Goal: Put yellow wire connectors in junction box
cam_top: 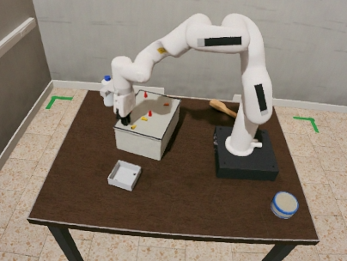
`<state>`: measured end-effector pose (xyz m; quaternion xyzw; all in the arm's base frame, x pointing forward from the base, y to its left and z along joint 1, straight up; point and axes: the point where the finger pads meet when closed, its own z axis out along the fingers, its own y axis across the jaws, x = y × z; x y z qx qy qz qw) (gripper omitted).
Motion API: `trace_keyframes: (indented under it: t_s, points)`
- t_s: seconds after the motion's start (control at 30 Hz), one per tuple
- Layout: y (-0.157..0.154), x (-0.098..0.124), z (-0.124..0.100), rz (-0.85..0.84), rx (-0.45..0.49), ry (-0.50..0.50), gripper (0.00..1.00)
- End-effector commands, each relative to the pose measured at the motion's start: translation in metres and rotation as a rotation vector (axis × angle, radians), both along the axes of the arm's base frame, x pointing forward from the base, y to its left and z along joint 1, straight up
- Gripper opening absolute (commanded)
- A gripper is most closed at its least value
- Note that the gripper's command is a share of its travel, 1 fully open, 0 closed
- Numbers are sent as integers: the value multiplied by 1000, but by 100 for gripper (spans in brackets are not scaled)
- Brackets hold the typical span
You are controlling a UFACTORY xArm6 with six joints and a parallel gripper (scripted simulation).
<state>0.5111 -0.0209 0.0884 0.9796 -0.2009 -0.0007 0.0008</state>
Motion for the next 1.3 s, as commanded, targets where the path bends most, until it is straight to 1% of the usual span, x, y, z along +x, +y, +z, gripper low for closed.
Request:
trace_keyframes:
  t_s: [0.0,0.93,1.03,1.17,1.23,1.27]
  points:
    - [0,1,1,0,0,-4,3]
    - [0,1,2,0,0,-4,3]
    - [0,1,5,0,0,-4,3]
    - [0,1,16,0,0,-4,3]
    - [0,1,16,0,0,-4,3]
    - [0,1,20,0,0,-4,3]
